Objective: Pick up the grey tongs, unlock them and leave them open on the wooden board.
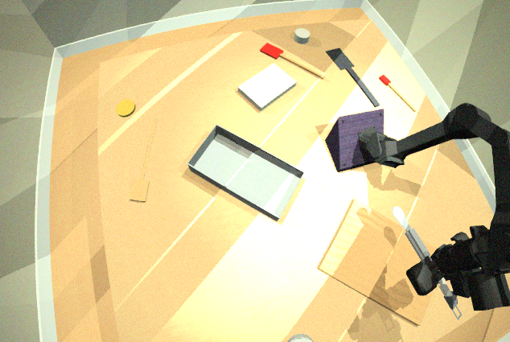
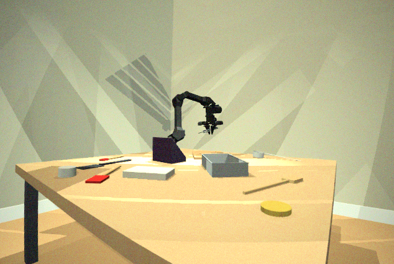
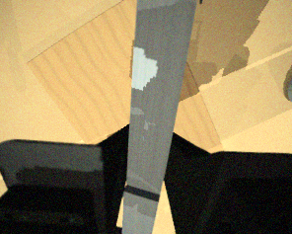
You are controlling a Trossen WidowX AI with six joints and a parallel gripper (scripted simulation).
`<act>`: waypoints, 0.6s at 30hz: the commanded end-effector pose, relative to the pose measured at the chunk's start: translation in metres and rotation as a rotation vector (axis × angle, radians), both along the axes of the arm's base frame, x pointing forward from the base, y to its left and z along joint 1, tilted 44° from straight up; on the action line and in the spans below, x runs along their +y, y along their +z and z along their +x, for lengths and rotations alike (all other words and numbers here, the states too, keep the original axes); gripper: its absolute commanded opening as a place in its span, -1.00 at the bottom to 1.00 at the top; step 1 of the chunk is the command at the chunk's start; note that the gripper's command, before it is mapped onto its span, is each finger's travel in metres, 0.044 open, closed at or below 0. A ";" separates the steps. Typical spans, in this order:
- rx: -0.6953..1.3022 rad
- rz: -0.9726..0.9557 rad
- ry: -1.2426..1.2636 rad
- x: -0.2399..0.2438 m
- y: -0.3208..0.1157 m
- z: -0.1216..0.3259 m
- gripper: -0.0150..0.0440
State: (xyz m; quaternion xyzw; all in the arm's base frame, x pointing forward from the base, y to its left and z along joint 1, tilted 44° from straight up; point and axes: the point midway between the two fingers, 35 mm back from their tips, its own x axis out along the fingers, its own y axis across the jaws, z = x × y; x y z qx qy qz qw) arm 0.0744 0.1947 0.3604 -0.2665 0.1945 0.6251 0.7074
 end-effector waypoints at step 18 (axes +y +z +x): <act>0.100 0.529 -0.064 0.007 0.031 0.025 -1.00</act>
